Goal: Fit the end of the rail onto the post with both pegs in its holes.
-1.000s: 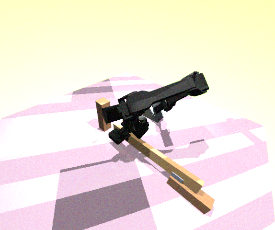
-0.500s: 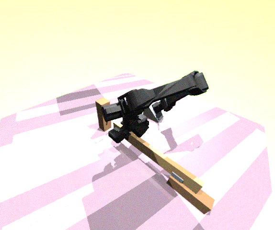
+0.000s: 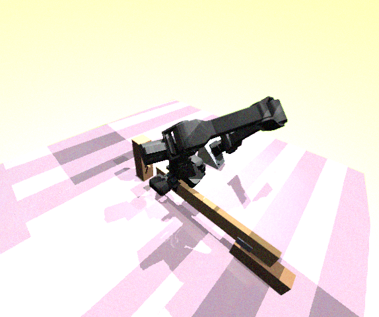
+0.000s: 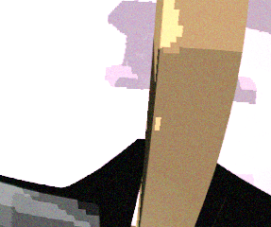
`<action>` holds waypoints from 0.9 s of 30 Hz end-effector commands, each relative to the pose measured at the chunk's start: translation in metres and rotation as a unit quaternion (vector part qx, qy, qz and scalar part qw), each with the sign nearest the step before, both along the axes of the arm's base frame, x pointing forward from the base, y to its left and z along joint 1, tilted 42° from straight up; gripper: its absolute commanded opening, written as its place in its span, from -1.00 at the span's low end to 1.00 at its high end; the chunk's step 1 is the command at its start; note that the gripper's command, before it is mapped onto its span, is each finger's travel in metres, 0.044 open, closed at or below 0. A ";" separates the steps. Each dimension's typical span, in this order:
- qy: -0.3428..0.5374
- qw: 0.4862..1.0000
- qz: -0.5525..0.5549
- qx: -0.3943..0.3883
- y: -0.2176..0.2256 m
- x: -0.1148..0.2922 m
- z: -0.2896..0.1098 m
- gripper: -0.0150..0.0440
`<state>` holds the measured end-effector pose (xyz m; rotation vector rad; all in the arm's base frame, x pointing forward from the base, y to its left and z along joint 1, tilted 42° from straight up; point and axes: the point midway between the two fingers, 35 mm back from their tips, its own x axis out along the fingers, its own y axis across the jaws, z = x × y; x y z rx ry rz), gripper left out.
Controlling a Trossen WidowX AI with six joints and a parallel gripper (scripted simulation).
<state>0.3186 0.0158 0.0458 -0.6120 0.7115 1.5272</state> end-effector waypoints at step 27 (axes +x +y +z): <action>-0.010 1.000 -0.008 0.000 -0.003 0.002 0.003 -0.49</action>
